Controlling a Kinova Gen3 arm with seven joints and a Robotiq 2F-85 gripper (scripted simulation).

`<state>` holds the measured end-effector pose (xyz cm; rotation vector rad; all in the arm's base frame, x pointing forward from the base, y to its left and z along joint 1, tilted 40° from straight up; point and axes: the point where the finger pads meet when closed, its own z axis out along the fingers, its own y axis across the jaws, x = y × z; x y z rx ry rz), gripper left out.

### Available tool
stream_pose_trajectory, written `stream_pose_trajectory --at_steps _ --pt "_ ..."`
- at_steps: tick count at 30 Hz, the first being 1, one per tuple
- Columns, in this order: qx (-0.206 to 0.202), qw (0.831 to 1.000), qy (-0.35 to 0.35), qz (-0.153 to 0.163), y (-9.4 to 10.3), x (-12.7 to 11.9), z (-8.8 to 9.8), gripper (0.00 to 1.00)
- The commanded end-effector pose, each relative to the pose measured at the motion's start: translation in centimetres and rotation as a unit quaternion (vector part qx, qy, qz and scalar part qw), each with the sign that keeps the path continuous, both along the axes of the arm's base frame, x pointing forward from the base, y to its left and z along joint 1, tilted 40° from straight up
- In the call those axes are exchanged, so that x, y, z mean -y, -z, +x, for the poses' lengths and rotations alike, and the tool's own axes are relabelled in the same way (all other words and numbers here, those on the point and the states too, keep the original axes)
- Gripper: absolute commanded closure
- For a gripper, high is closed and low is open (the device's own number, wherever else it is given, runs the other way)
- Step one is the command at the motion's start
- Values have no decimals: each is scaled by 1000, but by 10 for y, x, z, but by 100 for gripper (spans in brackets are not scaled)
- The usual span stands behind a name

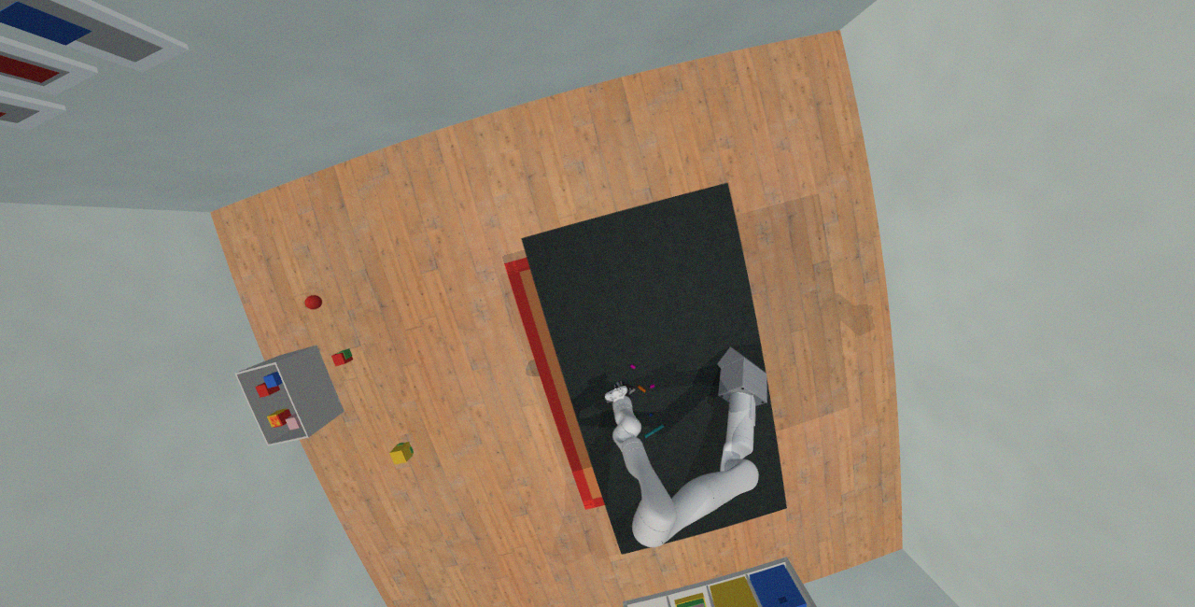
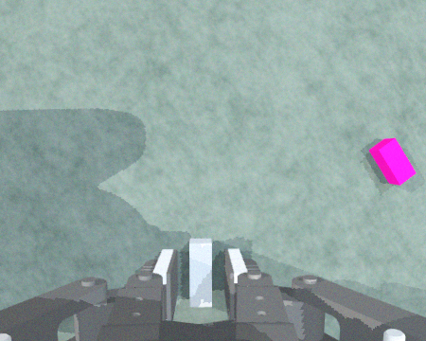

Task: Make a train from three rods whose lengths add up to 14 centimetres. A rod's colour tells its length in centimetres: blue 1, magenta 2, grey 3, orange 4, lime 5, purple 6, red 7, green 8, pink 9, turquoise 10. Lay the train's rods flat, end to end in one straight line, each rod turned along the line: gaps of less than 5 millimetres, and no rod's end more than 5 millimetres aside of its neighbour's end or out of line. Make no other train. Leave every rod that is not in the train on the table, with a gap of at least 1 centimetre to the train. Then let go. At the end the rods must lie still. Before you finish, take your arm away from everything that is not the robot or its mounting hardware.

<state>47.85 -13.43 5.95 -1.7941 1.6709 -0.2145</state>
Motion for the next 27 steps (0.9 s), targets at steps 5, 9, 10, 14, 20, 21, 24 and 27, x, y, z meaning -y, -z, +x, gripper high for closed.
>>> stream_pose_trajectory --at_steps 5,9,10,14,20,21,24,27 --pt "0 1000 0 0 0 1 0 95" --pt "0 1000 0 0 0 1 0 95" --pt "0 1000 0 0 0 1 0 95" --pt "0 1000 0 0 0 1 0 95" --pt "0 1000 0 0 0 1 0 95" --pt "0 1000 0 0 0 1 0 95" --pt "0 1000 0 0 0 1 0 95" --pt "0 1000 0 0 0 1 0 95"
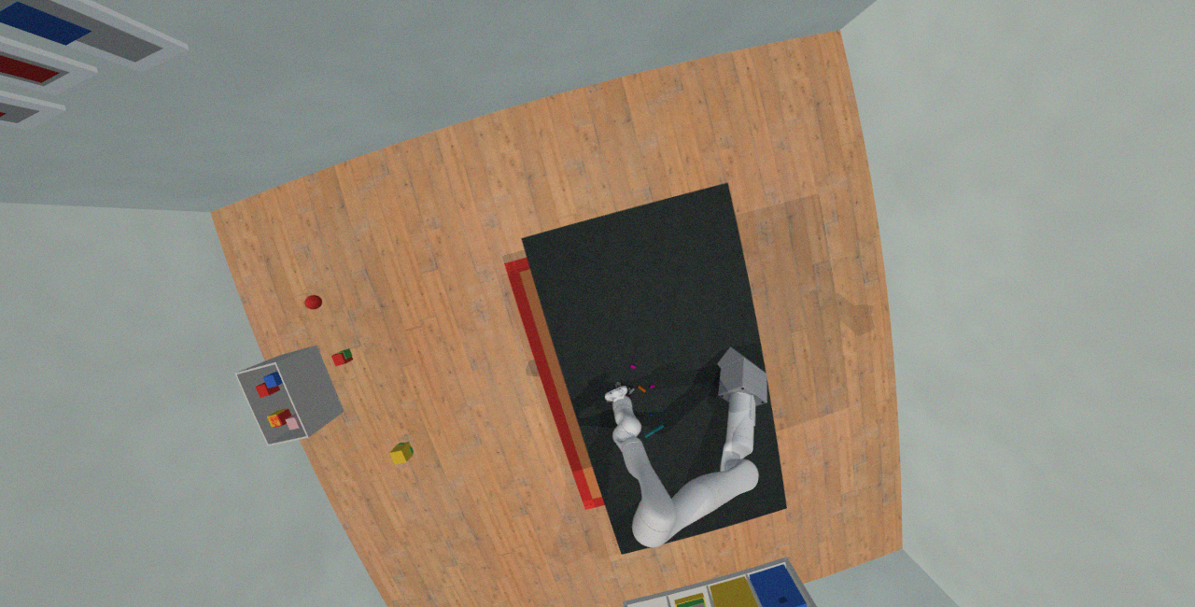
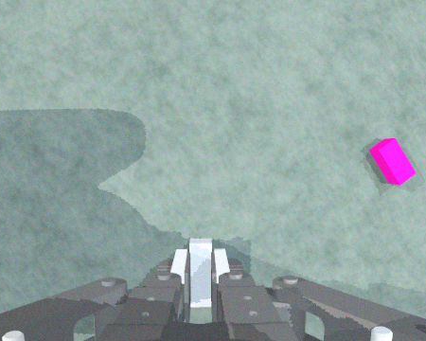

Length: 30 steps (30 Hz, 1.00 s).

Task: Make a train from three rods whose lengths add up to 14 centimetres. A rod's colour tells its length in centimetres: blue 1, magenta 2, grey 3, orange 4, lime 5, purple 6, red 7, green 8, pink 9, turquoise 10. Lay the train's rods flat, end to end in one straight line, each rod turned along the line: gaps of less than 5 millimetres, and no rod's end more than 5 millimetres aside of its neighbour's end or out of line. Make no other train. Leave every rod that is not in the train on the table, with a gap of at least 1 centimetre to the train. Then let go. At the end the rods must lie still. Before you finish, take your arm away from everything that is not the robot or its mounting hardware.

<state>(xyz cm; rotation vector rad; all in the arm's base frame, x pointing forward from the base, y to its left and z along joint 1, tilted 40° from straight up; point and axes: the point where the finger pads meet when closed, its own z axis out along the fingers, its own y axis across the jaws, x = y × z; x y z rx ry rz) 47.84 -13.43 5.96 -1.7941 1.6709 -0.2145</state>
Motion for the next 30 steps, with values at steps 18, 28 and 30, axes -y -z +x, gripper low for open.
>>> stream_pose_trajectory --at_steps 18,28,30 --pt "0 1000 1 0 -15 7 -10 95" --pt "0 1000 0 0 -49 23 -35 95" --pt "0 1000 0 0 -58 27 -41 95"
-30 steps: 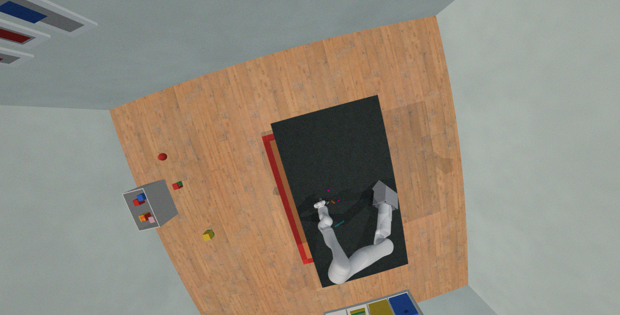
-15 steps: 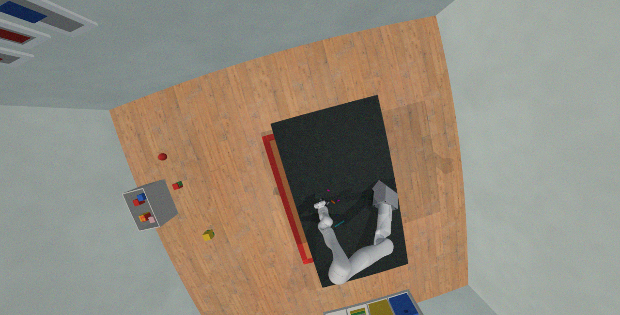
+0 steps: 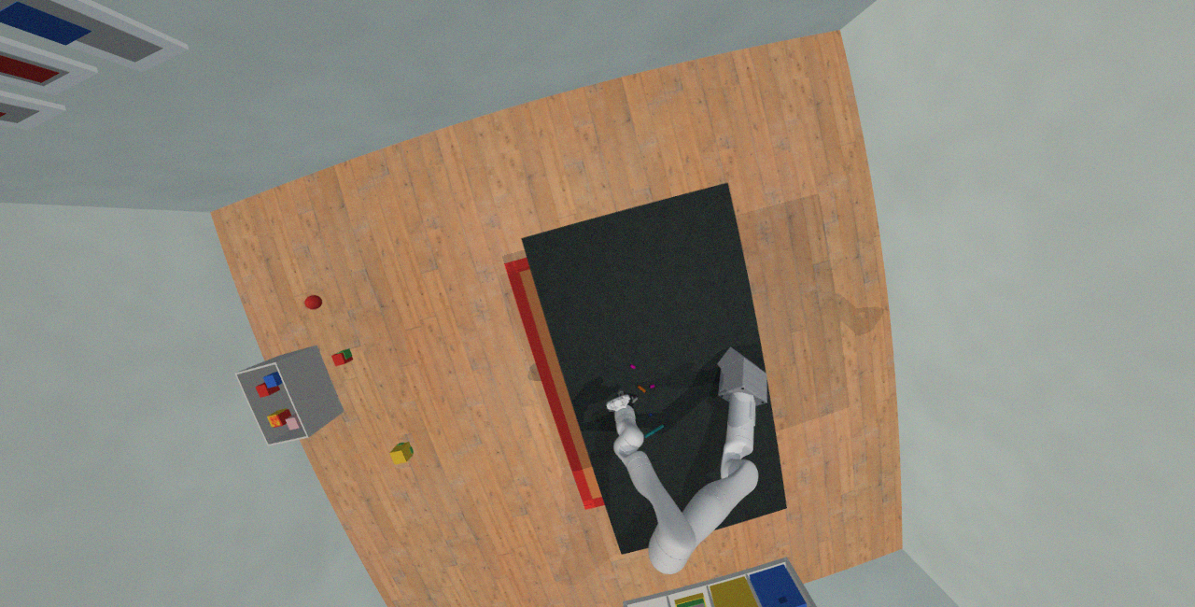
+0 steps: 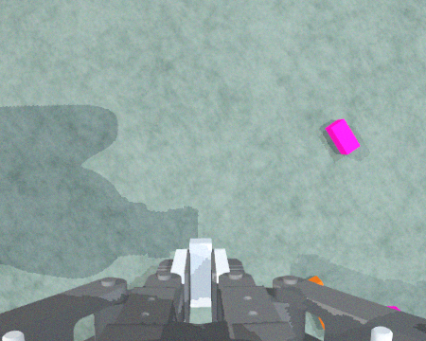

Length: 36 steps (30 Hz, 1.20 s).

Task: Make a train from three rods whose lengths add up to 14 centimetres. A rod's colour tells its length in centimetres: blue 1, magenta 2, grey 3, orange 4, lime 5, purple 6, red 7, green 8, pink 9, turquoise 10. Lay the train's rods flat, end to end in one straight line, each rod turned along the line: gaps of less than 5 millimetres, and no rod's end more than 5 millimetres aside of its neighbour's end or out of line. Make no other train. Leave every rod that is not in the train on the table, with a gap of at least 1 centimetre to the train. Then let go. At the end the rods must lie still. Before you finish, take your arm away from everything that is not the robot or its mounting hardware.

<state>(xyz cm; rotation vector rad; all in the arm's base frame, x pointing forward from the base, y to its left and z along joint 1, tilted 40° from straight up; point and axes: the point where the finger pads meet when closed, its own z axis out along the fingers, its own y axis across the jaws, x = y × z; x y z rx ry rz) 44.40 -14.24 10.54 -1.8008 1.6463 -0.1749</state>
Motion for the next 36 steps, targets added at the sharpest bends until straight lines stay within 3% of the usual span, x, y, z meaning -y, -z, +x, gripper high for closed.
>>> stream_pose_trajectory --at_steps 1,10,25,31,36 --pt "4 1000 14 -13 -16 21 -9 95" --pt "4 1000 14 -13 -30 28 -19 95" --pt "3 1000 15 -11 -31 27 -20 95" --pt "-4 1000 30 6 -38 12 -20 95" --pt "-20 997 60 41 -48 -15 -23 95"
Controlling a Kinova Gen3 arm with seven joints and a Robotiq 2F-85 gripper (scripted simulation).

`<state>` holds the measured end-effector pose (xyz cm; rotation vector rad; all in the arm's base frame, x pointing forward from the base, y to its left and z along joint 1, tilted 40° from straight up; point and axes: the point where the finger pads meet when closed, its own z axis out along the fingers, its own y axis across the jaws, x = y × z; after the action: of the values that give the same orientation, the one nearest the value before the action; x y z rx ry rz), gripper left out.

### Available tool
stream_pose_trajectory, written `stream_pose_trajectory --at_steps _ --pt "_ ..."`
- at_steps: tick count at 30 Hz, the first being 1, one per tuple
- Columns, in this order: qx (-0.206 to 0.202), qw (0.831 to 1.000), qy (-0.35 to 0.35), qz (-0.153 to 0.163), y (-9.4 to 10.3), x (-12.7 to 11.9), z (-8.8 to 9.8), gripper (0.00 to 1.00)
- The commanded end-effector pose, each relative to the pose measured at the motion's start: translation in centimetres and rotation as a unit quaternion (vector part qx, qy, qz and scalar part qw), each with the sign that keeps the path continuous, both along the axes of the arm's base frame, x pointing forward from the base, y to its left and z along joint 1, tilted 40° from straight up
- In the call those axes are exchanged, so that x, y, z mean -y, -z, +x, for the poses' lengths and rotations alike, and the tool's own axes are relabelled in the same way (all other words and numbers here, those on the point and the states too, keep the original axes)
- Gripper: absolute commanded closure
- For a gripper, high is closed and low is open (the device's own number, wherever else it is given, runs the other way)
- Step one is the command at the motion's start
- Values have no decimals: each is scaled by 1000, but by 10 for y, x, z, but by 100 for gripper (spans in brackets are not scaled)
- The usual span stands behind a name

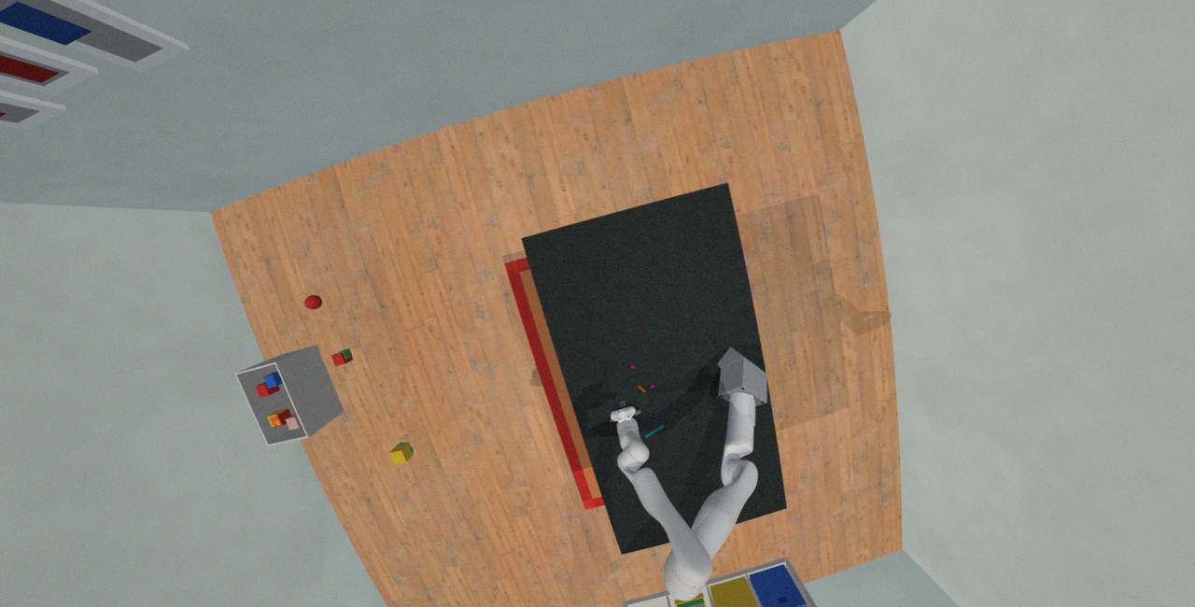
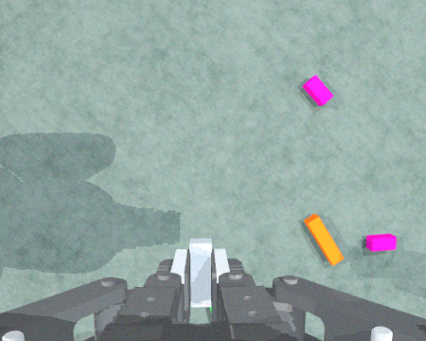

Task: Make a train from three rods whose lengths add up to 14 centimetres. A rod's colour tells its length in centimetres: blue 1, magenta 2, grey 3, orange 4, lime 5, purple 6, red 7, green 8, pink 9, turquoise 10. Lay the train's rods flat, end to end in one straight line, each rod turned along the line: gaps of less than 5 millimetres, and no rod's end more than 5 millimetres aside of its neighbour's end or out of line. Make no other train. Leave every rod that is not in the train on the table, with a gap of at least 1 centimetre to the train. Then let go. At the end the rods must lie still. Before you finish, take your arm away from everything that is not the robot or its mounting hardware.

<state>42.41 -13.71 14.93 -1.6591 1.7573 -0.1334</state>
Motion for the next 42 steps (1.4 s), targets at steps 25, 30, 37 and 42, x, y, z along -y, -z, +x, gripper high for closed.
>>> stream_pose_trajectory --at_steps 25,30,37,42 --pt "-149 928 273 204 -29 -147 -56 95" --pt "-167 903 324 226 -27 -157 -67 95" --pt "-176 887 355 238 -25 -162 -74 95" --pt "-177 886 357 239 -25 -162 -75 95"
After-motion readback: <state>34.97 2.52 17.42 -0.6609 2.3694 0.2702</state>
